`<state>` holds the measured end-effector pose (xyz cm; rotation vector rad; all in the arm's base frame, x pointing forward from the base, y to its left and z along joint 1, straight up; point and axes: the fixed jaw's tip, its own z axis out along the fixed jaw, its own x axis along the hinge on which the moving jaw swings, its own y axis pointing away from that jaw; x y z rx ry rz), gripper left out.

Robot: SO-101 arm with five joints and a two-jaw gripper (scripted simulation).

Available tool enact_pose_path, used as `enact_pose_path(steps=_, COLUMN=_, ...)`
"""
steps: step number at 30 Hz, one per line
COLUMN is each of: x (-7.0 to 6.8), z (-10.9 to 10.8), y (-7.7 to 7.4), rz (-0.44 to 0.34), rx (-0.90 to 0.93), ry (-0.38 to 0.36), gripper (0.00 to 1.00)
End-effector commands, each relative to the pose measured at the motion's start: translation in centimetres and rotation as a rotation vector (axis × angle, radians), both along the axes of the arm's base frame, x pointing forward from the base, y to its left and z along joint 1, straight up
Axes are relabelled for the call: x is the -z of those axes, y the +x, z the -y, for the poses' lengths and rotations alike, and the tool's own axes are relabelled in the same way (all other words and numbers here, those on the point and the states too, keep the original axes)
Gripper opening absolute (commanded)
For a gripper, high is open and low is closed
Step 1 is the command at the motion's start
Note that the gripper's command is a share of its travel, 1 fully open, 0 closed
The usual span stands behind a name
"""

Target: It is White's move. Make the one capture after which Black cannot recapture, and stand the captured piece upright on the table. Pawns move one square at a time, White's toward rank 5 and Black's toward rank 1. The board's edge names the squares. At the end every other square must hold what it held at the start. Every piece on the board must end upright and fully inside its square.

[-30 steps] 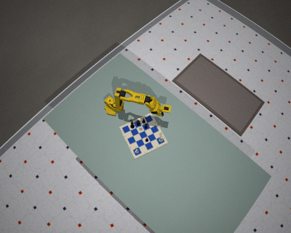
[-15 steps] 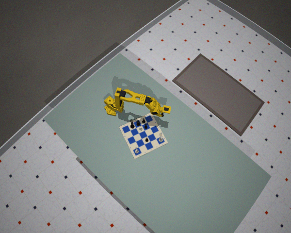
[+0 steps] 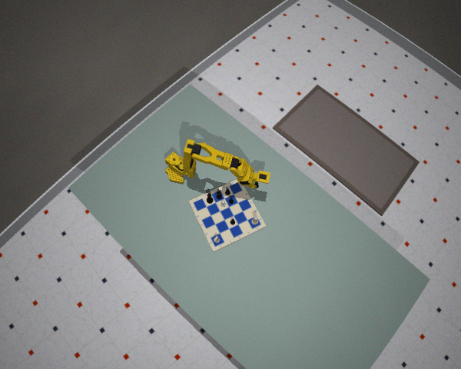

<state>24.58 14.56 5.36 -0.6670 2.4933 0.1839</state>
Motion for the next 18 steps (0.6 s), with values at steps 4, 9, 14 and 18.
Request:
enact_pose_path(steps=4, x=1.7, z=0.0, y=-0.1, rz=-0.017, rx=0.003, ry=-0.006, gripper=0.0)
enact_pose_path(steps=9, x=2.6, z=0.0, y=-0.1, rz=-0.017, rx=0.003, ry=-0.006, gripper=0.0)
enact_pose_path(steps=14, x=3.2, z=0.0, y=-0.1, rz=-0.017, rx=0.003, ry=-0.006, gripper=0.0)
enact_pose_path(steps=18, x=3.3, z=0.0, y=-0.1, rz=-0.017, rx=0.003, ry=-0.006, gripper=0.0)
